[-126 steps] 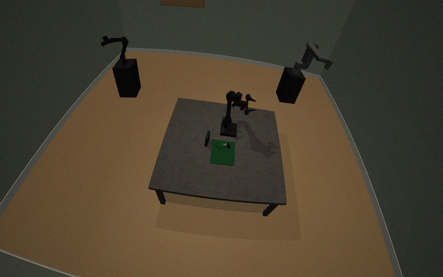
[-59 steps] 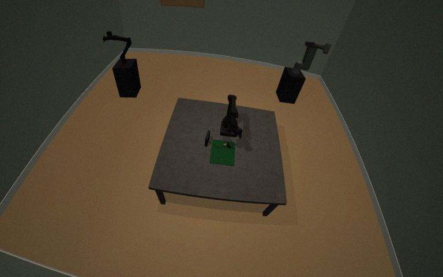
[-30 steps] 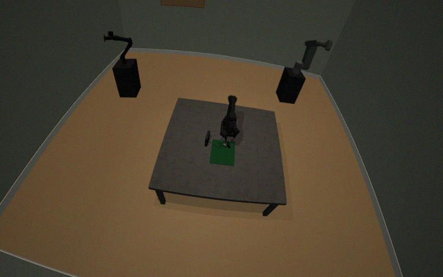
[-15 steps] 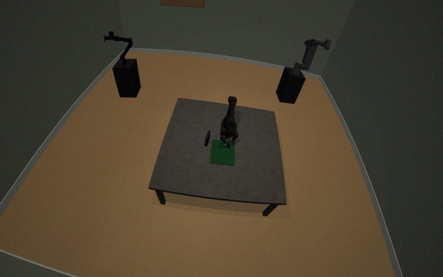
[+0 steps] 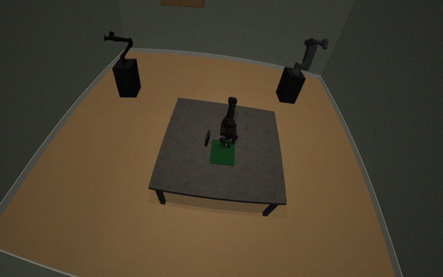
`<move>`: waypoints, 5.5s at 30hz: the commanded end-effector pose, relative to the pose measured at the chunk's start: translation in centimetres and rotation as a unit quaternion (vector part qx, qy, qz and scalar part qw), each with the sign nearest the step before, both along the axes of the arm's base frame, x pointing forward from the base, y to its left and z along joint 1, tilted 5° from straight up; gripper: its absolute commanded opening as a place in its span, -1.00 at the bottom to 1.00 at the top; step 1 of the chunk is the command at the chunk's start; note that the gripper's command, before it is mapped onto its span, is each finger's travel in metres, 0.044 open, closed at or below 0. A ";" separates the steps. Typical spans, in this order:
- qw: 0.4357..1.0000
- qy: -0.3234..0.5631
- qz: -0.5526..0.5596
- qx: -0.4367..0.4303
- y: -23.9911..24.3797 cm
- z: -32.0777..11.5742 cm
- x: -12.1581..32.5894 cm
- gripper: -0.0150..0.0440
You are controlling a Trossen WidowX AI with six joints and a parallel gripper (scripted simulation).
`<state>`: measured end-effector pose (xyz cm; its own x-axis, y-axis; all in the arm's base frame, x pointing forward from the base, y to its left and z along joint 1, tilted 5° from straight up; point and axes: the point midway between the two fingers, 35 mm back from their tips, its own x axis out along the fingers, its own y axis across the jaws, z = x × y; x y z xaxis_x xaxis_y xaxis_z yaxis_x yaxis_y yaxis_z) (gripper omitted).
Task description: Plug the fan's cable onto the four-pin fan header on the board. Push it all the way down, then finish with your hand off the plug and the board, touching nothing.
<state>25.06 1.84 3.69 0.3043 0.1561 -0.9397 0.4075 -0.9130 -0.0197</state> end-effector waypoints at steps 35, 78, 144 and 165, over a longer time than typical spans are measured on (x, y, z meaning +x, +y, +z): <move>1.000 0.001 0.000 0.000 0.0 -0.4 0.0 -0.49; 0.989 -0.001 0.139 -0.056 -1.6 10.4 1.8 -0.49; 0.671 0.086 0.679 -0.285 -7.2 7.7 14.2 -0.49; 0.632 0.151 0.650 -0.394 -7.1 6.1 14.8 -0.49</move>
<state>39.76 -5.29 9.87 0.1764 -0.4345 -0.8832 0.9067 0.4209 -0.0259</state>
